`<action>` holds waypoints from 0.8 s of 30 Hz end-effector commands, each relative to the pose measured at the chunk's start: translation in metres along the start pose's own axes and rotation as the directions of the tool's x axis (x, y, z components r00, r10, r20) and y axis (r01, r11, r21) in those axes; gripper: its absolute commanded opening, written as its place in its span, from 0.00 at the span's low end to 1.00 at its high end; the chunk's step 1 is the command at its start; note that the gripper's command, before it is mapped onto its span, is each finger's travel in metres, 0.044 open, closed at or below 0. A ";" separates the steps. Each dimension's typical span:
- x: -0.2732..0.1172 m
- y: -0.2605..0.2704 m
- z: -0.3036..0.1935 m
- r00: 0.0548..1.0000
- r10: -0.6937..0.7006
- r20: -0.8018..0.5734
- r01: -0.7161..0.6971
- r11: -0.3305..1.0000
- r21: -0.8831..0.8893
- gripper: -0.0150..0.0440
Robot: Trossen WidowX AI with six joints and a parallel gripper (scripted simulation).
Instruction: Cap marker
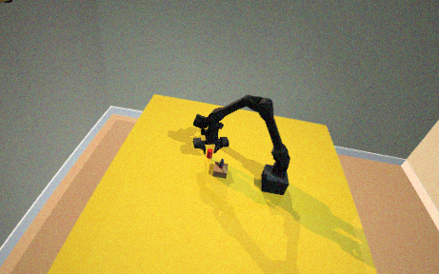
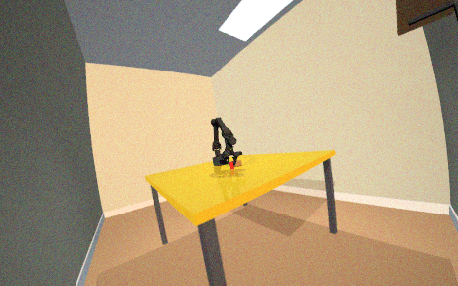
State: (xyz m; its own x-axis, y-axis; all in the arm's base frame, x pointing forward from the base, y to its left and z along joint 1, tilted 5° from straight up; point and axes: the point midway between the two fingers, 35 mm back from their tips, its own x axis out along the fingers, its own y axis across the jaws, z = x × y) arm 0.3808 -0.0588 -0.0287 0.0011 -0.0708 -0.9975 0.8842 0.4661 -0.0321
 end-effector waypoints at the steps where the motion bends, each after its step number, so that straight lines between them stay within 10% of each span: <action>1: 0.008 -0.002 -0.001 1.000 -0.007 0.000 0.007 1.000 -0.005 0.68; 24: -0.007 -0.001 -0.001 1.000 -0.007 0.000 0.007 1.000 -0.005 0.25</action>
State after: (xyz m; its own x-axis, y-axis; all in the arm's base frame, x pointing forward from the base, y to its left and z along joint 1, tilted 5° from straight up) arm 0.3762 -0.0580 -0.0340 -0.0174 -0.0688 -0.9975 0.8824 0.4681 -0.0477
